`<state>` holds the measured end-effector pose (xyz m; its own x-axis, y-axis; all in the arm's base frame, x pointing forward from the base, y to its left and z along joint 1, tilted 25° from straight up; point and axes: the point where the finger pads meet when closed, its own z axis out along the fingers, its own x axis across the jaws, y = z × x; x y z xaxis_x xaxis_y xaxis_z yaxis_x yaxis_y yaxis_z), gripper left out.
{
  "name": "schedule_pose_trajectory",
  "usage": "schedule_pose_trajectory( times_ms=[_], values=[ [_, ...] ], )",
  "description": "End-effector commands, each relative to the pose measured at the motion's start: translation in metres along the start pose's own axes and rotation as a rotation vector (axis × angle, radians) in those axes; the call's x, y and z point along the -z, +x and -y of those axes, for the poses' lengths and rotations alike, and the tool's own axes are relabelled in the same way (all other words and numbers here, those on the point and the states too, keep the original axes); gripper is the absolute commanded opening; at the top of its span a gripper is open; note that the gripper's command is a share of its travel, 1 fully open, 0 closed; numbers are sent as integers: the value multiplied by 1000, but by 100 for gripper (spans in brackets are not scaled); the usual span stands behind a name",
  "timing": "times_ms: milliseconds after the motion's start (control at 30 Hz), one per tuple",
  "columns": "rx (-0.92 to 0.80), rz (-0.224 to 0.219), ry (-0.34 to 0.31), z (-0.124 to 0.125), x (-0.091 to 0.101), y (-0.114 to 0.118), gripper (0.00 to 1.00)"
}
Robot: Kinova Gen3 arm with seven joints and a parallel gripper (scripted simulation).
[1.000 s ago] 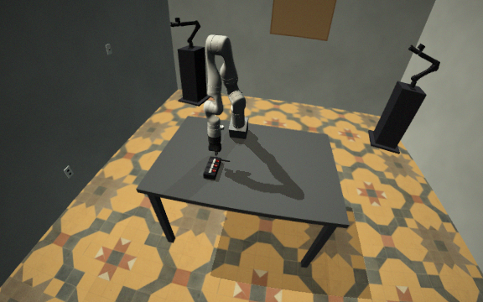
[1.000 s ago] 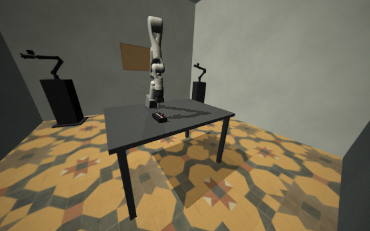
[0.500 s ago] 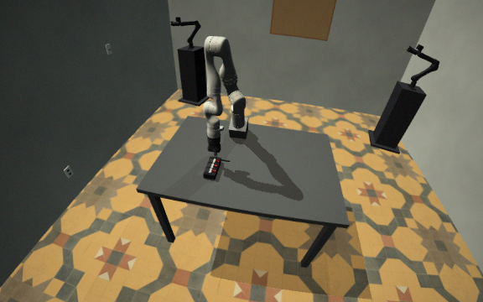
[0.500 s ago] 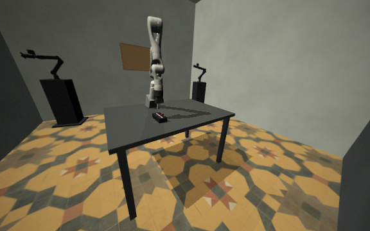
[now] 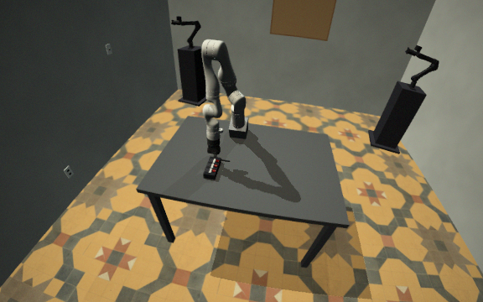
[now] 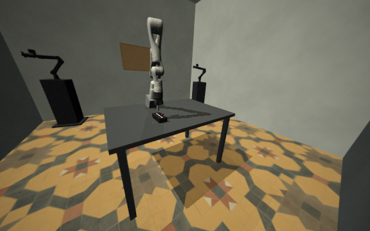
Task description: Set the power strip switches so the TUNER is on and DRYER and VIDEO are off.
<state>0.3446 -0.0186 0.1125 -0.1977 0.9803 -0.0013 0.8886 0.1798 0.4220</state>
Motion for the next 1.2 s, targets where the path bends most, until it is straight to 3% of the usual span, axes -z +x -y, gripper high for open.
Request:
schedule_pose_trajectory(
  times_ms=[0,567,1167],
  values=[
    [17,-9,6,0,-6,8,0],
    [17,-9,6,1,-21,8,0],
    [17,-9,6,1,-23,8,0]
  ],
)
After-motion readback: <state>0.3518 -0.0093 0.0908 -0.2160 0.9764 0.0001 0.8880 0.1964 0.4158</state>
